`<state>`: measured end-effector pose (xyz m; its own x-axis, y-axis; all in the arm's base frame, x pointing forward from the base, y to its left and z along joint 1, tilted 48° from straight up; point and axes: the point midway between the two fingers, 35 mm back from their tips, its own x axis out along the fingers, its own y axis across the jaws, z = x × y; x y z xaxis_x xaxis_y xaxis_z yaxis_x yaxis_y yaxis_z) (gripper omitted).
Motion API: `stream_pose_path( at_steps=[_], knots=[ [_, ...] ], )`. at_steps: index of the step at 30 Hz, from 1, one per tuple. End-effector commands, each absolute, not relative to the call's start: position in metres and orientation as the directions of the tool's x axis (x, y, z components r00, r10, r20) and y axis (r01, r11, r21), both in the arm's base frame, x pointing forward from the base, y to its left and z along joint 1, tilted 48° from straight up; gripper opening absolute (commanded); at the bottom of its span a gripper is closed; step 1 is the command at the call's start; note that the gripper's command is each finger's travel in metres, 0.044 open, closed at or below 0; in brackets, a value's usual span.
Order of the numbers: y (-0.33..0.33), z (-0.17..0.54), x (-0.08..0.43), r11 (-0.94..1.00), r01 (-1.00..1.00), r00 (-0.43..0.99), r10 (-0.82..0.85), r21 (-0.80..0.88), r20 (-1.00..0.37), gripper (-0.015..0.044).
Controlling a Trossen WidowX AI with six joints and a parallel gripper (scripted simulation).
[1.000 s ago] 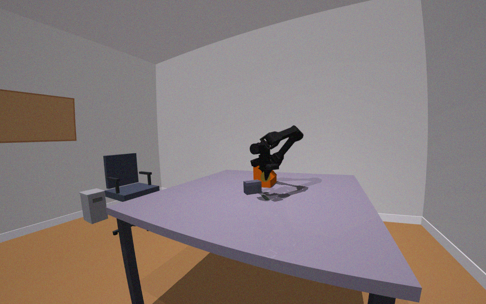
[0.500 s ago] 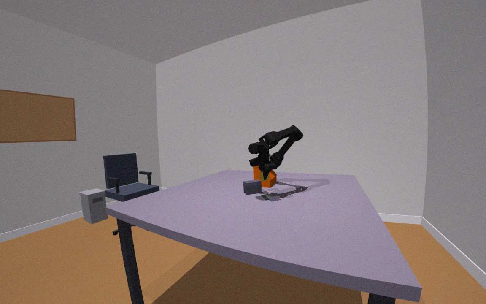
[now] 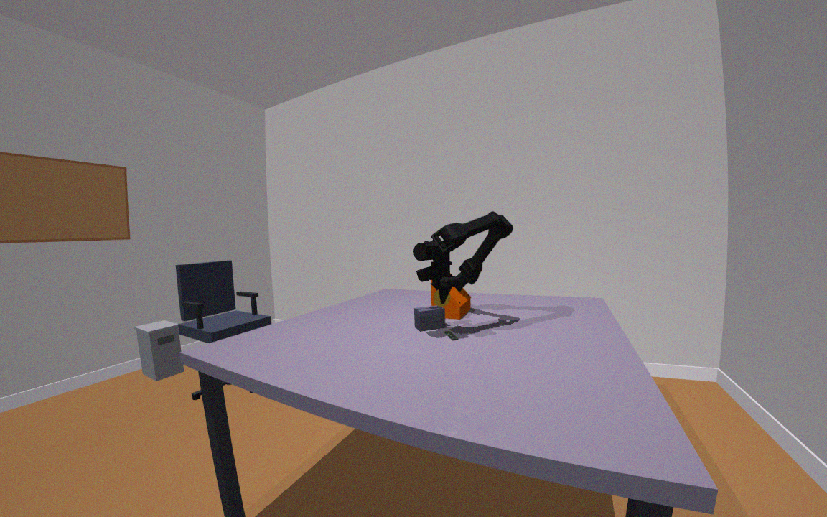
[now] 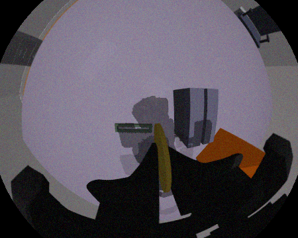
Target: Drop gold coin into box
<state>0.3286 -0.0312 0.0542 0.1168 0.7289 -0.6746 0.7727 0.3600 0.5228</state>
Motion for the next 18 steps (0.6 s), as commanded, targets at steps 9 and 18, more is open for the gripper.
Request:
stream_pose_path(
  at_steps=[9, 18],
  knots=[
    [-0.048, 0.031, 0.308, 0.362, 0.775, 0.113, 0.726, 0.517, -0.678, 0.0],
    [-0.058, 0.017, 0.292, 0.362, 0.776, 0.112, 0.728, 0.517, -0.676, 0.0]
  ],
)
